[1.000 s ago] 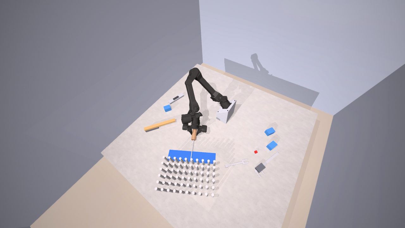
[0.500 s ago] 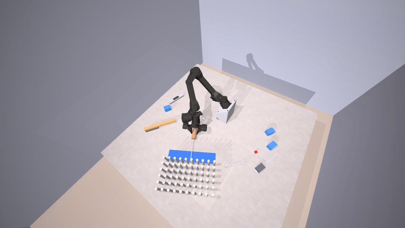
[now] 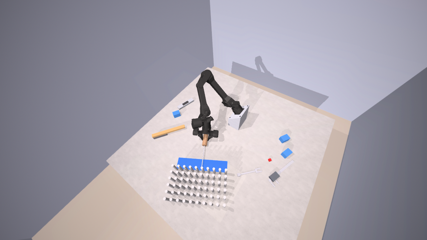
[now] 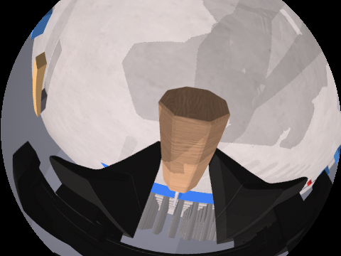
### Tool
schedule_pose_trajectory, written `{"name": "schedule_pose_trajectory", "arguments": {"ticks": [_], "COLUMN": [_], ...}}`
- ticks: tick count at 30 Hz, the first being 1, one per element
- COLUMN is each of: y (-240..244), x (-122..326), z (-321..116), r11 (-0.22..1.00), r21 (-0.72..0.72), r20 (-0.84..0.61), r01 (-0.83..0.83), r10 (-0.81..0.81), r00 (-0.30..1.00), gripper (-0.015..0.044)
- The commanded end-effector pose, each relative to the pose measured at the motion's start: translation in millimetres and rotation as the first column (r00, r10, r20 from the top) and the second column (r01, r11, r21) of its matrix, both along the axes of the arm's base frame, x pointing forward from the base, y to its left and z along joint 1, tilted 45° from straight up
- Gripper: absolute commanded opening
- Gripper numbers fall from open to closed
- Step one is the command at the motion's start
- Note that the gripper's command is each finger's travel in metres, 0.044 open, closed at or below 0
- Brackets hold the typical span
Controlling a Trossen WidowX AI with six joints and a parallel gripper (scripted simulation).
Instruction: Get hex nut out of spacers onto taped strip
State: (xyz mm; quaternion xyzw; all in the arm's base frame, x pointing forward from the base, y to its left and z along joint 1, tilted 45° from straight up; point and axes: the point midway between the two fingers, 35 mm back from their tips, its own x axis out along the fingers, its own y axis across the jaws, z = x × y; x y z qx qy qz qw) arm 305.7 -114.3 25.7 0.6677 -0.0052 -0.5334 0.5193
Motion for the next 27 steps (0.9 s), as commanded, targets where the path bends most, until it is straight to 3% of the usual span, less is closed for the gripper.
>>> {"name": "schedule_pose_trajectory", "arguments": {"ticks": [1, 17, 27], "y": [3.2, 10.7, 3.7], "x": [2.1, 2.4, -22.2], "z": [5.3, 13.7, 25.3], "r11": [1.000, 1.000, 1.000], "r21": [-0.001, 0.000, 0.000], "r20": [0.012, 0.014, 0.011], "r01": [0.001, 0.003, 0.000], "r10": [-0.001, -0.003, 0.000], "r00": [1.000, 1.000, 1.000], "gripper": [0.0000, 0.0000, 0.0000]}}
